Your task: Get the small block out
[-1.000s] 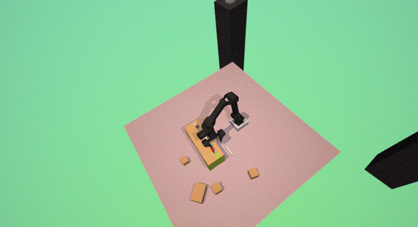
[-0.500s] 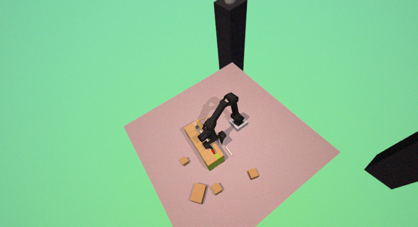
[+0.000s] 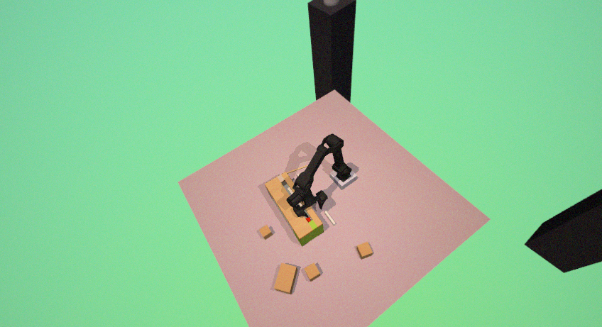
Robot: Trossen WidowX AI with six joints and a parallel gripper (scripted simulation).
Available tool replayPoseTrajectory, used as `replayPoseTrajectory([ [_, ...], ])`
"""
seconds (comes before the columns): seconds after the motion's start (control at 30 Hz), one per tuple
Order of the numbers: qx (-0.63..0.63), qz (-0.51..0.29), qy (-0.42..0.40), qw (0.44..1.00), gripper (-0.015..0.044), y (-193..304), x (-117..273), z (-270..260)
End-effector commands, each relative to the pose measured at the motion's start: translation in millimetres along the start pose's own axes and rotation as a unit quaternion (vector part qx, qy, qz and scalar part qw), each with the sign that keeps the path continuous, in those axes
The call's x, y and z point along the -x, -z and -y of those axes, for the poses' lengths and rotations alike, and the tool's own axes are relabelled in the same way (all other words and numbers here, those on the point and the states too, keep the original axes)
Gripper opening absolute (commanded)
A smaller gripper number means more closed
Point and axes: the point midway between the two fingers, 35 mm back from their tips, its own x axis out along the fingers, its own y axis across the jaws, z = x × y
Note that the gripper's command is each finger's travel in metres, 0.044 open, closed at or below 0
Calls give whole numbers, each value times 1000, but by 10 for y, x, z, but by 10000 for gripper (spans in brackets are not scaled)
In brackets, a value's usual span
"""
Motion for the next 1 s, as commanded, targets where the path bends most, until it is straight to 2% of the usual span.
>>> replayPoseTrajectory([
  [0.0, -2, 2, -2, 1000, 400, 36, -12, -9],
  [0.3, -2, 1, -2, 1000, 400, 161, -57, -9],
  [0.43, -2, 0, -1, 1000, 400, 222, 152, -23],
  [0.57, -1, 0, 0, 1000, 400, 321, 541, -1],
  [0.73, 3, -3, -6, 1000, 400, 327, 529, -23],
  [0.77, 12, -2, -7, 1000, 374, 329, 528, -21],
  [0.87, 142, 15, -8, 990, 295, 374, 506, 17],
  [0.97, 308, 37, -6, 951, 285, 436, 479, 72],
])
